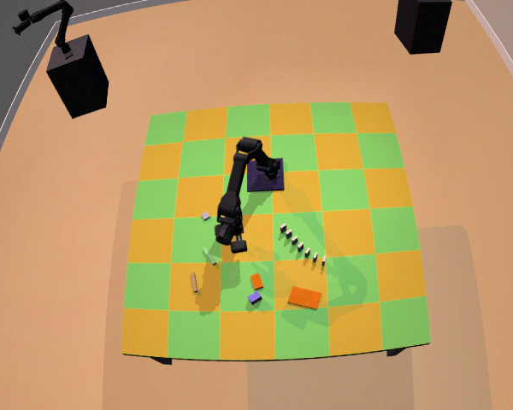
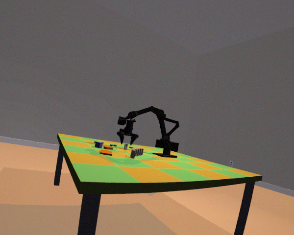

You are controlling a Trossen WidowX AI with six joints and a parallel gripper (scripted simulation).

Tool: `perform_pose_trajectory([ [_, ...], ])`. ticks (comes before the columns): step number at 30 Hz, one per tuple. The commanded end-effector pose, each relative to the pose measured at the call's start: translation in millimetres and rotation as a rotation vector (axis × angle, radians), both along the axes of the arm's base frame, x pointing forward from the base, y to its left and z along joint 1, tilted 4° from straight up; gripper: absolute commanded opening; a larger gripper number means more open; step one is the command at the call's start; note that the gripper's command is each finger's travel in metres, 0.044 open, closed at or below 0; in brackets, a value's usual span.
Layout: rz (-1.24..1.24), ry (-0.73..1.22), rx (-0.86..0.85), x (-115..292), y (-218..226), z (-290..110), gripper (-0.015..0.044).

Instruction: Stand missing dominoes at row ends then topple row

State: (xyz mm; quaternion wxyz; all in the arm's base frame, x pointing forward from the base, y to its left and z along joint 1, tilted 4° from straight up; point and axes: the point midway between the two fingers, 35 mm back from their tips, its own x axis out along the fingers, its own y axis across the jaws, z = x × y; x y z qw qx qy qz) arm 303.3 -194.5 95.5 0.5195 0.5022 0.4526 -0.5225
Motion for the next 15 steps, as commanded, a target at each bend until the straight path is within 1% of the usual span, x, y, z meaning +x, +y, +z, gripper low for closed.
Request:
perform_pose_trajectory([
  [1, -0.003, -0.002, -0.005, -1, -1, -5, 0.044],
  [12, -0.003, -0.002, -0.005, -1, -2, -19, 0.044],
  [15, -0.003, -0.002, -0.005, -1, -2, -19, 0.0361],
])
